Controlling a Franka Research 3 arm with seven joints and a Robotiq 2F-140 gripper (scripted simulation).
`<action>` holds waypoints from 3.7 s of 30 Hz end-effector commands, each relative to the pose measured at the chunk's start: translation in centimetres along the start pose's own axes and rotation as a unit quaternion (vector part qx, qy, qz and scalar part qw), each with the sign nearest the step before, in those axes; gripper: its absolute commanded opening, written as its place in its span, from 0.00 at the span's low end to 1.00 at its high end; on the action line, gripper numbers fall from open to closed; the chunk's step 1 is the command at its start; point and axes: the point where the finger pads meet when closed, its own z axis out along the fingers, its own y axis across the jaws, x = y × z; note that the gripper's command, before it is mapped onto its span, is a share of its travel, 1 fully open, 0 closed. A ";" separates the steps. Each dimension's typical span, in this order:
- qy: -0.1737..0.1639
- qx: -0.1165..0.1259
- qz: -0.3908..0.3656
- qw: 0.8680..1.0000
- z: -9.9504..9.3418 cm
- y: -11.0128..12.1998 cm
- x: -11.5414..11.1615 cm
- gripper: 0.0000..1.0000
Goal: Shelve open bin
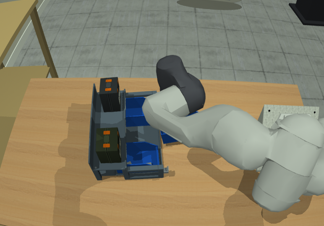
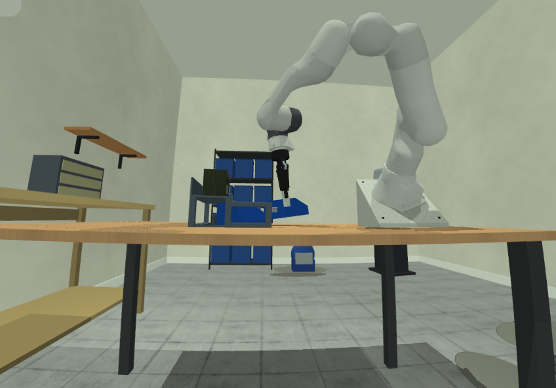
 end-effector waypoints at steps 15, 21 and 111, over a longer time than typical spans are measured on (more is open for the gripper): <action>0.028 -0.003 0.018 0.999 -0.3 0.2 0.0 0.00; 0.028 -0.003 0.018 0.999 -0.3 0.2 0.0 0.00; 0.028 -0.003 0.018 0.999 -0.7 0.1 -3.1 0.00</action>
